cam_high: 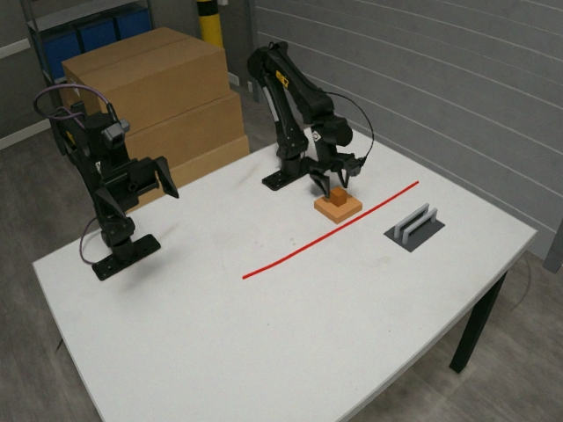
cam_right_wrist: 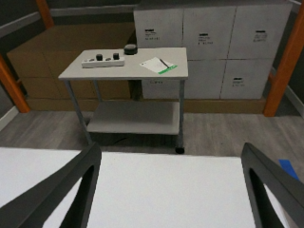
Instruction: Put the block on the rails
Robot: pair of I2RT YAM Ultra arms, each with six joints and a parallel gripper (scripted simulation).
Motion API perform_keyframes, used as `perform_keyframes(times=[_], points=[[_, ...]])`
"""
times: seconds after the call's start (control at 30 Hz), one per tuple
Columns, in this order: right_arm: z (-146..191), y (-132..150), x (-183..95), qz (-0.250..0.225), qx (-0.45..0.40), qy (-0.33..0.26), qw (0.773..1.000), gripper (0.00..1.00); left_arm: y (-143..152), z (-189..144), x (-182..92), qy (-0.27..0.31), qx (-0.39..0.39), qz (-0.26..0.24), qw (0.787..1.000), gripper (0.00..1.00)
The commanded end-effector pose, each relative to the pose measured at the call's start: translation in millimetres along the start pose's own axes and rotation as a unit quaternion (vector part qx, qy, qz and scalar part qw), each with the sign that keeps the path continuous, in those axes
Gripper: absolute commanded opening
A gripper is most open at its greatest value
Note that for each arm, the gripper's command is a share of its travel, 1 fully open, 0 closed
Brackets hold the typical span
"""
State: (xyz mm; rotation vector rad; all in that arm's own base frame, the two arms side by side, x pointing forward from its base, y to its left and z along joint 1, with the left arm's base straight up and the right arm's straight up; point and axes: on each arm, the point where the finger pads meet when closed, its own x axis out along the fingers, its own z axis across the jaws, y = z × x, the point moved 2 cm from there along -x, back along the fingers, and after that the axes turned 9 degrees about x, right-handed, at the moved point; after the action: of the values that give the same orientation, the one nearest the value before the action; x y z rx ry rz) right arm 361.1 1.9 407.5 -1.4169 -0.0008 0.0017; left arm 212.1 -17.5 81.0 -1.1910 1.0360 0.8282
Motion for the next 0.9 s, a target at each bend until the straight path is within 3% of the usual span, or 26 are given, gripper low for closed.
perform_keyframes(times=[0.0, 0.33, 0.57, 0.6, 0.87], points=[[2.7, -7.2, -7.0, -0.008, -0.005, -0.007, 1.0, 1.0, -3.3, 2.7, 7.6, -0.004, 0.0, -0.009, 1.0, 0.7], [2.7, -7.2, -7.0, -0.008, -0.005, -0.007, 1.0, 1.0, -7.7, 3.6, 22.2, -0.004, 0.0, -0.015, 1.0, 0.7], [2.7, -7.2, -7.0, -0.008, -0.005, -0.007, 1.0, 1.0, -20.2, 2.3, 5.7, -0.005, 0.004, -0.04, 0.999, 0.7], [2.7, -7.2, -7.0, -0.008, -0.005, -0.007, 1.0, 1.0, -21.3, 2.4, 5.9, -0.005, 0.004, -0.043, 0.999, 0.0], [2.7, -7.2, -7.0, -0.008, -0.005, -0.007, 1.0, 1.0, -20.6, 2.3, 8.9, -0.004, 0.003, -0.036, 0.999, 0.0]])
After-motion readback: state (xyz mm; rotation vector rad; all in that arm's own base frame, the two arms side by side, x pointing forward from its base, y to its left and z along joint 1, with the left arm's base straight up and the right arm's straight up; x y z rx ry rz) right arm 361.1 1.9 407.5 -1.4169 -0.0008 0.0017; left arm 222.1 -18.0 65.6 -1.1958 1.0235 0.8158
